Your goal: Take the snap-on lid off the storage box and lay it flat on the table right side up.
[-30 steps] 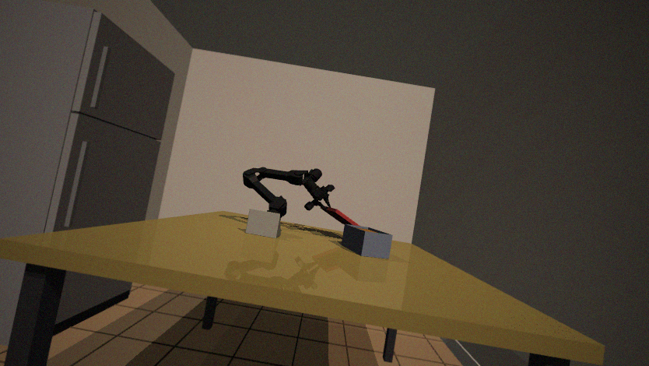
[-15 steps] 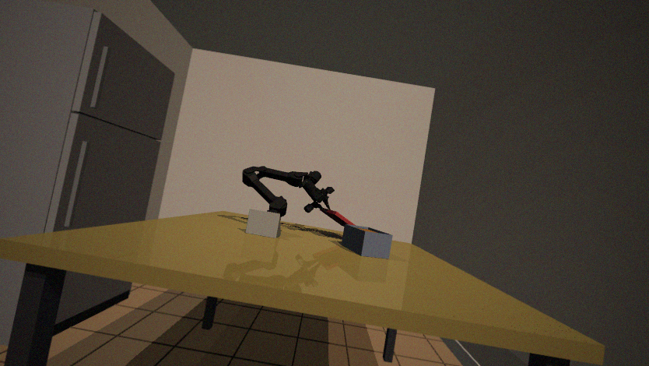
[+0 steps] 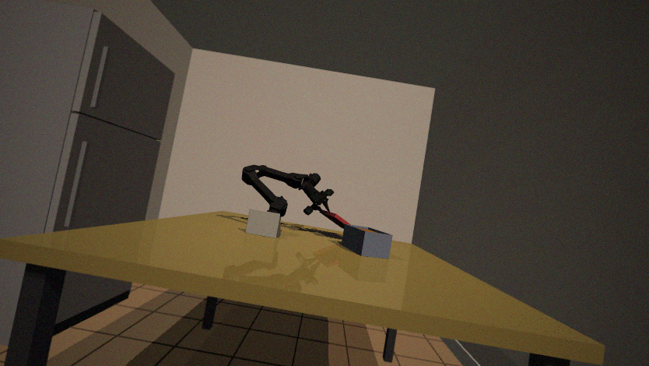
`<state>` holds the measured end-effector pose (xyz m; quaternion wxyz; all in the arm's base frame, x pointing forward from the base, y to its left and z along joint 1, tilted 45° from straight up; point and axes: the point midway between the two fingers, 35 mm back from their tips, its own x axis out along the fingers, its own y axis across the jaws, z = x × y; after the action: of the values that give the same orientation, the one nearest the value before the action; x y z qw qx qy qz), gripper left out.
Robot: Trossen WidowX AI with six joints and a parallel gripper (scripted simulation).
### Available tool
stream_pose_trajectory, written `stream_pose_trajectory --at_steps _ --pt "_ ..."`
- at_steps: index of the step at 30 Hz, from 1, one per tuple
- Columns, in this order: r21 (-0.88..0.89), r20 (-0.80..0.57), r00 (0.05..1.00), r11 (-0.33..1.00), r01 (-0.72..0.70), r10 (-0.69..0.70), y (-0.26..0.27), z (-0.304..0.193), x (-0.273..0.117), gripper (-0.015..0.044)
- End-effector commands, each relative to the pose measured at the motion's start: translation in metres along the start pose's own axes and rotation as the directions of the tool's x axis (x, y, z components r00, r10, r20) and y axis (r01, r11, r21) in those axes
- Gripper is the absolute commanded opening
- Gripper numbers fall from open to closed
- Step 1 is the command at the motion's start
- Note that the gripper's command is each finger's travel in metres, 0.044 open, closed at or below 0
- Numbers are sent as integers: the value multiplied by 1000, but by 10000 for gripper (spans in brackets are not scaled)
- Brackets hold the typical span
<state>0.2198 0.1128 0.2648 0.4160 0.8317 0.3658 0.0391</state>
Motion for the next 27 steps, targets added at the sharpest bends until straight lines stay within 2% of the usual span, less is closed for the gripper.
stream_pose_trajectory --at_steps 1,27 --pt "3 5 1000 1000 -12 12 0 0 2 0" --pt "3 4 1000 1000 -14 14 -16 0 15 0"
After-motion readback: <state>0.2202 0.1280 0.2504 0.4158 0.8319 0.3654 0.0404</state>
